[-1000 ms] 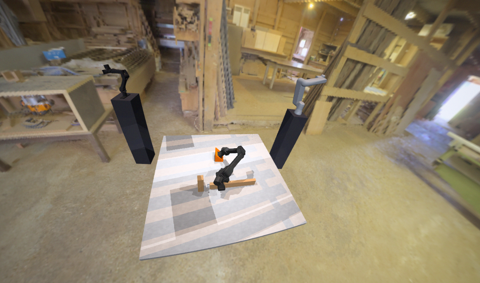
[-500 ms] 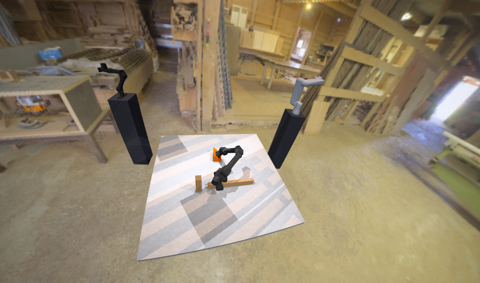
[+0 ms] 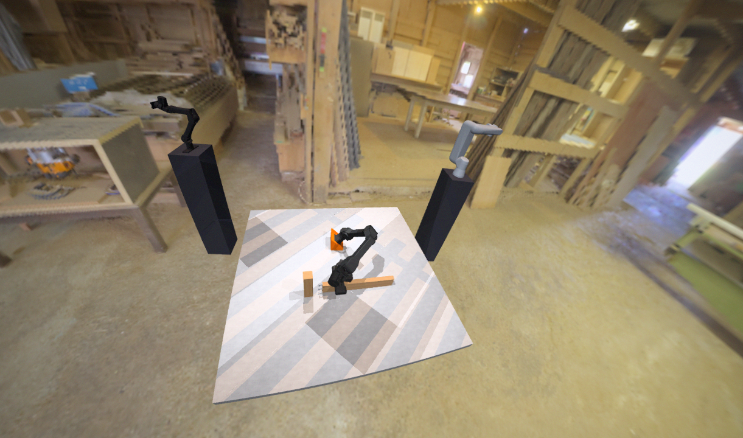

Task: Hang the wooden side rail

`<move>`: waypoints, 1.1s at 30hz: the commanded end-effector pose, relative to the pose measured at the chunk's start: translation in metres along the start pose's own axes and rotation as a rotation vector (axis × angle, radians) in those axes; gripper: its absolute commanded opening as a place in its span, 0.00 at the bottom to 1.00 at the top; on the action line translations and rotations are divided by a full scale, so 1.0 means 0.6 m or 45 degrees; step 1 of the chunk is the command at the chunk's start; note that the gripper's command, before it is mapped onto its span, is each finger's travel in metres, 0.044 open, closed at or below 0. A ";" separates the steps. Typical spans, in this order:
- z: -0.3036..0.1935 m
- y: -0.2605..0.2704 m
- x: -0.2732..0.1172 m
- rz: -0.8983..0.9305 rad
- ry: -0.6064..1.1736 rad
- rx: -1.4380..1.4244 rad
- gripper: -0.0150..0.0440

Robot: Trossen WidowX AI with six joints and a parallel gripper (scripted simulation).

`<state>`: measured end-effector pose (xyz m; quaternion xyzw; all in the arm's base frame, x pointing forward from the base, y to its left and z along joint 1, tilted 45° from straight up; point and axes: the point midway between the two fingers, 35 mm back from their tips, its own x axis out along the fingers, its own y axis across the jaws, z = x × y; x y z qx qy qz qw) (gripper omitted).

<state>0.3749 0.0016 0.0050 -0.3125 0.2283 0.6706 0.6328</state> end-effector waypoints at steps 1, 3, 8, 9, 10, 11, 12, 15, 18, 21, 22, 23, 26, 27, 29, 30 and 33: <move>-0.004 -0.002 -0.010 -0.015 0.008 -0.010 0.25; -0.004 -0.002 -0.011 -0.015 0.008 -0.010 0.25; -0.004 -0.002 -0.012 -0.015 0.008 -0.010 0.25; -0.004 -0.002 -0.013 -0.015 0.008 -0.010 0.25; -0.004 -0.002 -0.013 -0.015 0.008 -0.010 0.25; -0.004 -0.002 -0.013 -0.015 0.008 -0.010 0.25; -0.004 -0.002 -0.013 -0.015 0.008 -0.010 0.25; -0.004 -0.002 -0.014 -0.015 0.008 -0.010 0.25; -0.004 -0.002 -0.015 -0.015 0.008 -0.010 0.25; -0.004 -0.002 -0.016 -0.015 0.008 -0.010 0.25; -0.004 -0.002 -0.016 -0.015 0.008 -0.010 0.25; -0.004 -0.002 -0.016 -0.015 0.008 -0.010 0.25; -0.004 -0.002 -0.017 -0.015 0.008 -0.010 0.25; -0.004 -0.002 -0.018 -0.015 0.008 -0.010 0.25; -0.004 -0.002 -0.018 -0.015 0.008 -0.010 0.25; -0.004 -0.002 -0.018 -0.015 0.008 -0.010 0.25; -0.004 -0.002 -0.019 -0.015 0.008 -0.010 0.25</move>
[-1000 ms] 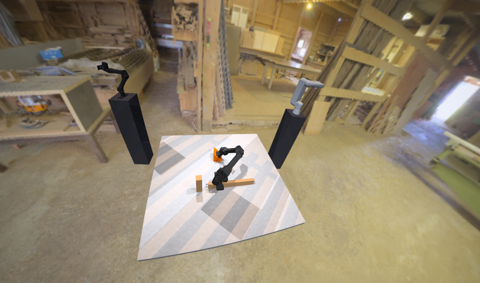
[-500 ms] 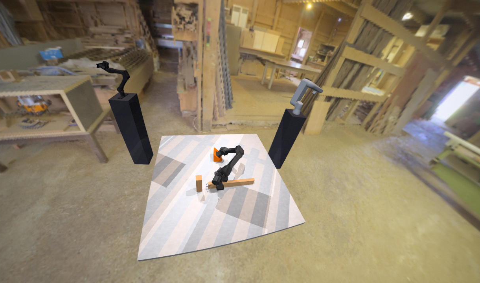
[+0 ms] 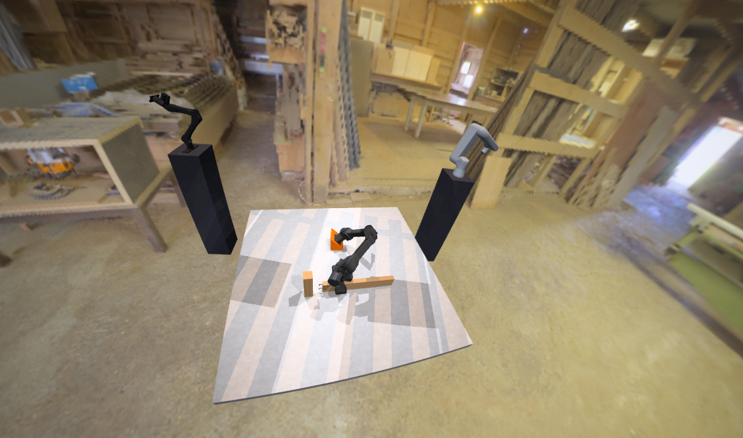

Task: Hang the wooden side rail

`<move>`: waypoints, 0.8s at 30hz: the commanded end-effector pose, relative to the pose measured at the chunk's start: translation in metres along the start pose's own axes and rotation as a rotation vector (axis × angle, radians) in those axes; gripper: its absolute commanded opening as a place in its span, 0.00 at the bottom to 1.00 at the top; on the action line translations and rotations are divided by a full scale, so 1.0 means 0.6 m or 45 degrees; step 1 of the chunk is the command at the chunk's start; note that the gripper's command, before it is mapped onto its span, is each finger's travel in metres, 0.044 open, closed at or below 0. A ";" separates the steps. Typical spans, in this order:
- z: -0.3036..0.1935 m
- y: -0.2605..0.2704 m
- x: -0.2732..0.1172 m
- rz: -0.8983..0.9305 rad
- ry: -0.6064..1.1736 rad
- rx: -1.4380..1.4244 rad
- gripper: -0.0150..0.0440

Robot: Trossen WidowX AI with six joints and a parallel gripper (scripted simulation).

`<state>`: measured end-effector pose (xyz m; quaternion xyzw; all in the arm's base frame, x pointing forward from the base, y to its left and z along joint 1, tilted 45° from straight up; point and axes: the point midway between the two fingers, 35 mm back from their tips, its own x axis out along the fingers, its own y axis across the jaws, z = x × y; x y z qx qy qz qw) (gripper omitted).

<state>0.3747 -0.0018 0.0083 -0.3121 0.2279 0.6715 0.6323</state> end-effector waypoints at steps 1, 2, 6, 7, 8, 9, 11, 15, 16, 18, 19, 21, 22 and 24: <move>-0.004 -0.002 -0.012 -0.017 0.010 -0.009 0.25; -0.004 -0.002 -0.012 -0.017 0.010 -0.009 0.25; -0.004 -0.002 -0.013 -0.017 0.010 -0.009 0.25; -0.004 -0.002 -0.013 -0.017 0.010 -0.009 0.25; -0.004 -0.002 -0.014 -0.017 0.010 -0.009 0.25; -0.004 -0.002 -0.014 -0.017 0.010 -0.009 0.25; -0.004 -0.002 -0.014 -0.017 0.010 -0.009 0.25; -0.004 -0.002 -0.015 -0.017 0.010 -0.009 0.25; -0.004 -0.002 -0.016 -0.017 0.010 -0.009 0.25; -0.004 -0.002 -0.016 -0.017 0.010 -0.009 0.25; -0.004 -0.002 -0.017 -0.017 0.010 -0.009 0.25; -0.004 -0.002 -0.017 -0.017 0.010 -0.009 0.25; -0.004 -0.002 -0.017 -0.017 0.010 -0.009 0.25; -0.004 -0.002 -0.018 -0.017 0.010 -0.009 0.25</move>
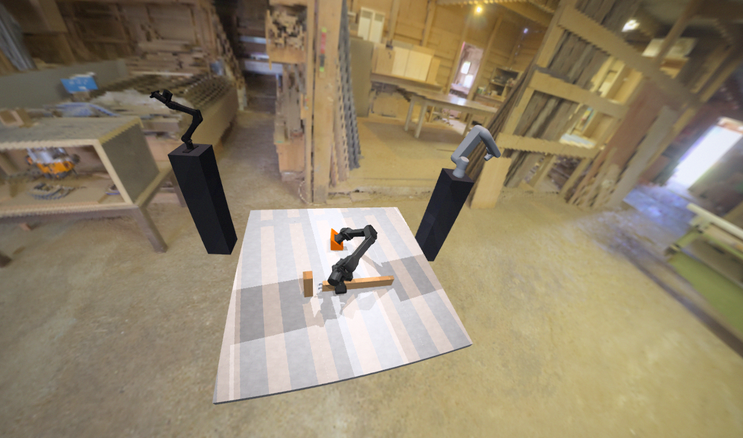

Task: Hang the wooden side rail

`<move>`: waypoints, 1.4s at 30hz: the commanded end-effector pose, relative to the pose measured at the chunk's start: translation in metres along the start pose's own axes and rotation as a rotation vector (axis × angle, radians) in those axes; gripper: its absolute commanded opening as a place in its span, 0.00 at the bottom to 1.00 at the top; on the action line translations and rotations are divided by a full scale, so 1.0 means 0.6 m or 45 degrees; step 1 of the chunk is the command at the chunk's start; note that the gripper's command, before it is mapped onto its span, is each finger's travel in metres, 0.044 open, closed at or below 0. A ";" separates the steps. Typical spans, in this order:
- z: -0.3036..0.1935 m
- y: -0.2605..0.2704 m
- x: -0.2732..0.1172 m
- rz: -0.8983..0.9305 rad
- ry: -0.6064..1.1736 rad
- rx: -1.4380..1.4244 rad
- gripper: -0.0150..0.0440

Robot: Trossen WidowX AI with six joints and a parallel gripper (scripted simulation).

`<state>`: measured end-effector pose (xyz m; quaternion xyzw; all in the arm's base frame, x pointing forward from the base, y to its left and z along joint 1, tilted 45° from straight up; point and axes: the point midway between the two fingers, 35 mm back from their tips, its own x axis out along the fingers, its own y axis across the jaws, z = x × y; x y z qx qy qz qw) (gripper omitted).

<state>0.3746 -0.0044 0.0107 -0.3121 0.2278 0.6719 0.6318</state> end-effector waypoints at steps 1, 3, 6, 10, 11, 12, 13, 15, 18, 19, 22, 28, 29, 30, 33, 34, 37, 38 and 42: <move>-0.003 -0.002 -0.012 -0.019 0.010 -0.008 0.25; -0.003 -0.002 -0.013 -0.019 0.010 -0.008 0.25; -0.003 -0.002 -0.014 -0.019 0.010 -0.008 0.25; -0.003 -0.002 -0.015 -0.019 0.010 -0.008 0.25; -0.003 -0.002 -0.015 -0.019 0.010 -0.008 0.25; -0.003 -0.002 -0.015 -0.019 0.010 -0.008 0.25; -0.003 -0.002 -0.016 -0.019 0.010 -0.008 0.25; -0.003 -0.002 -0.016 -0.019 0.010 -0.008 0.25; -0.003 -0.002 -0.017 -0.019 0.011 -0.008 0.25; -0.003 -0.002 -0.017 -0.019 0.011 -0.008 0.25; -0.003 -0.002 -0.018 -0.019 0.011 -0.008 0.25; -0.003 -0.002 -0.020 -0.019 0.011 -0.008 0.25; -0.003 -0.002 -0.020 -0.019 0.011 -0.008 0.25; -0.003 -0.002 -0.020 -0.019 0.011 -0.008 0.25; -0.003 -0.002 -0.021 -0.019 0.011 -0.008 0.25; -0.003 -0.002 -0.021 -0.019 0.011 -0.008 0.25; -0.003 -0.002 -0.022 -0.019 0.011 -0.008 0.25; -0.003 -0.002 -0.023 -0.019 0.011 -0.008 0.25; -0.003 -0.002 -0.024 -0.019 0.011 -0.008 0.25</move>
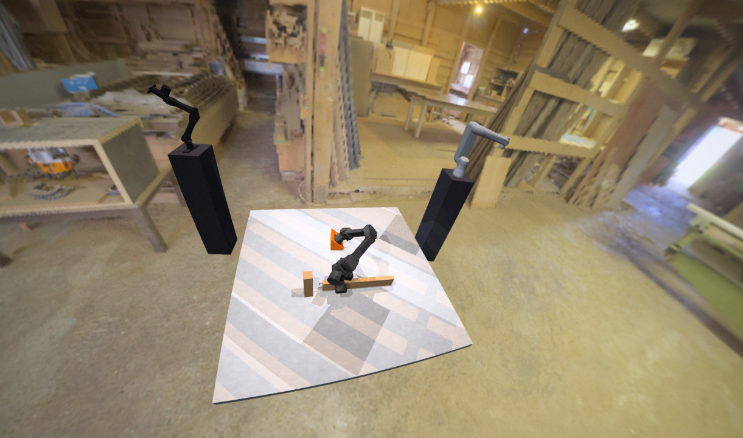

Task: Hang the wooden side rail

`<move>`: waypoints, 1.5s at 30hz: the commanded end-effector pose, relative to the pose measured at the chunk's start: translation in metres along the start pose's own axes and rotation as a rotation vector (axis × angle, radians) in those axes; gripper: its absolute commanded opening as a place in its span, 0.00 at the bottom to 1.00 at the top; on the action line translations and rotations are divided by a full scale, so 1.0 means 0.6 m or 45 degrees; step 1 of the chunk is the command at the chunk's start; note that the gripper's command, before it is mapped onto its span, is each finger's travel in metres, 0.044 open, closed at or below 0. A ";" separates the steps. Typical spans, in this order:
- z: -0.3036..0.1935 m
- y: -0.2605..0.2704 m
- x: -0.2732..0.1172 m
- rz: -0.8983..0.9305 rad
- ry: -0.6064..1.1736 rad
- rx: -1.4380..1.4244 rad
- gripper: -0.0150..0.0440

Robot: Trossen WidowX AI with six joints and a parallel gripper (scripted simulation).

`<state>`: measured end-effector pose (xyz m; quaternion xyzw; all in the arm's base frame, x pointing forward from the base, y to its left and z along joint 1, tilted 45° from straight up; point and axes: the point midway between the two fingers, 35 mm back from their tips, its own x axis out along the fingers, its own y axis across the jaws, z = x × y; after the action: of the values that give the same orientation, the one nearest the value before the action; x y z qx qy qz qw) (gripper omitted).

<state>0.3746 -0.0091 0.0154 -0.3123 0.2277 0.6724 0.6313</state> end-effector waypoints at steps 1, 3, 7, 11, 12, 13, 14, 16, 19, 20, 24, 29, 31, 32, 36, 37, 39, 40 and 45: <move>-0.003 -0.002 -0.013 -0.020 0.011 -0.007 0.25; -0.003 -0.002 -0.014 -0.020 0.011 -0.007 0.25; -0.003 -0.002 -0.015 -0.020 0.011 -0.007 0.25; -0.003 -0.002 -0.016 -0.020 0.011 -0.007 0.25; -0.003 -0.002 -0.016 -0.020 0.011 -0.007 0.25; -0.003 -0.002 -0.016 -0.020 0.011 -0.007 0.25; -0.003 -0.002 -0.017 -0.020 0.011 -0.007 0.25; -0.003 -0.002 -0.017 -0.020 0.011 -0.007 0.25; -0.003 -0.002 -0.018 -0.020 0.011 -0.007 0.25; -0.003 -0.002 -0.018 -0.020 0.011 -0.007 0.25; -0.003 -0.002 -0.019 -0.020 0.011 -0.007 0.25; -0.003 -0.002 -0.021 -0.020 0.011 -0.007 0.25; -0.003 -0.002 -0.021 -0.020 0.011 -0.007 0.25; -0.003 -0.002 -0.022 -0.020 0.011 -0.007 0.25; -0.003 -0.002 -0.023 -0.020 0.011 -0.007 0.25; -0.003 -0.002 -0.023 -0.020 0.011 -0.007 0.25; -0.003 -0.002 -0.023 -0.020 0.011 -0.007 0.25; -0.003 -0.002 -0.023 -0.020 0.011 -0.007 0.25; -0.004 -0.003 -0.022 -0.020 0.011 -0.007 0.25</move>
<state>0.3750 -0.0139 0.0204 -0.3134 0.2271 0.6723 0.6311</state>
